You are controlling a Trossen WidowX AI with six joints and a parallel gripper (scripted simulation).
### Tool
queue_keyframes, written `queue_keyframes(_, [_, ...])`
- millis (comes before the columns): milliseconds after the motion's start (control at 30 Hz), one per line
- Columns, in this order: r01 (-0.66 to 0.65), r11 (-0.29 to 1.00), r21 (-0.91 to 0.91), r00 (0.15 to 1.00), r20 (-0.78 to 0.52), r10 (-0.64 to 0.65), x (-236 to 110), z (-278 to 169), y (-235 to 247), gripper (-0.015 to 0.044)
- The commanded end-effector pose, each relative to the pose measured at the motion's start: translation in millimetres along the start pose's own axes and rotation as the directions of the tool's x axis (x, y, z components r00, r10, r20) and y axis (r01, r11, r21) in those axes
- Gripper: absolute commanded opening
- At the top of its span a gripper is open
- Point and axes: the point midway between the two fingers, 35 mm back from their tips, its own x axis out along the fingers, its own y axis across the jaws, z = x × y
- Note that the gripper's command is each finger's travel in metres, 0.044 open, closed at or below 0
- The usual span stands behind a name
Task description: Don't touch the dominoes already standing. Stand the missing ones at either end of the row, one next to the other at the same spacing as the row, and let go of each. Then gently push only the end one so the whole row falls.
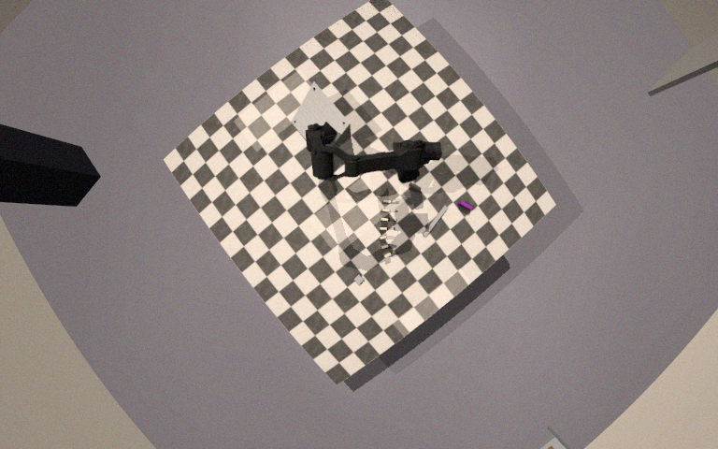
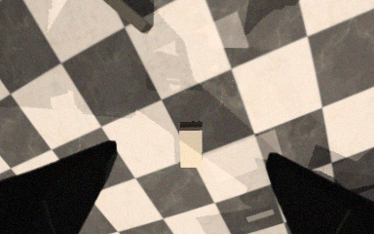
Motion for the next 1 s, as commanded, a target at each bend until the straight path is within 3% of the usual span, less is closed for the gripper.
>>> queue_keyframes(0, [0.008,0.995,-0.099,1.0,0.0,-0.008,22,-39,0,0.044])
queue_keyframes(167, [0.008,0.994,-0.109,1.0,0.0,-0.008,32,-40,0,0.044])
queue_keyframes(400, [0.01,0.994,-0.106,1.0,0.001,-0.01,85,-38,-1,0.044])
queue_keyframes(933, [0.011,0.994,-0.104,1.0,0.002,-0.011,104,-35,-3,0.044])
queue_keyframes(967, [0.011,0.994,-0.104,1.0,0.002,-0.011,104,-35,-3,0.0414])
